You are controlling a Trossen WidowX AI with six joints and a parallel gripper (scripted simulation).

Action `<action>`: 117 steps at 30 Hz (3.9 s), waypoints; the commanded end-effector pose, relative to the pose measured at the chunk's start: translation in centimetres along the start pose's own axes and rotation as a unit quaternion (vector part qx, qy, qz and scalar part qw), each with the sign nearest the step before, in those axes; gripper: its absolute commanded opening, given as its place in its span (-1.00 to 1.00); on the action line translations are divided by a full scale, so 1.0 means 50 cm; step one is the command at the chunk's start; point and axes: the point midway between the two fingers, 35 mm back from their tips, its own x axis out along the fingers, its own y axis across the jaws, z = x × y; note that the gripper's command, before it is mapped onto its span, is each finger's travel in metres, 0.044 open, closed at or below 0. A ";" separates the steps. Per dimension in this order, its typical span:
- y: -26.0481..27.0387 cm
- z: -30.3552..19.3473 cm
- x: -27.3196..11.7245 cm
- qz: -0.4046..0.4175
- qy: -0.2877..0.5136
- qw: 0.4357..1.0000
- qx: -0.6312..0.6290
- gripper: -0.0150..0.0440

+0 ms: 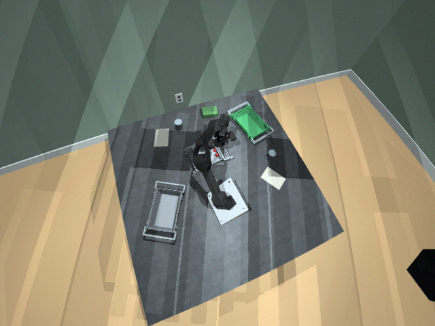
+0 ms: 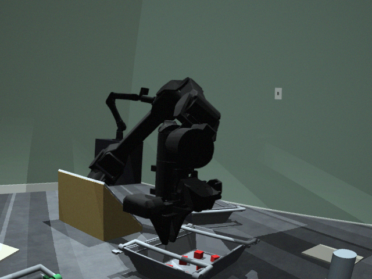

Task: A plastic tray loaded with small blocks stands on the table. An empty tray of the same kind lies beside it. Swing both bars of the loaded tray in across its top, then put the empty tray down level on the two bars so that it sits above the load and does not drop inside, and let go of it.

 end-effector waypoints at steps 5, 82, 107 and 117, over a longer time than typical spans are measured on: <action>0.001 0.000 0.002 0.000 0.001 1.000 0.001 -0.19; -0.002 0.003 -0.110 -0.001 0.000 1.000 0.000 0.67; 0.683 -0.203 -0.040 -0.076 0.054 0.711 -0.697 1.00; 0.814 -0.485 -0.028 -0.015 0.008 0.403 -0.915 1.00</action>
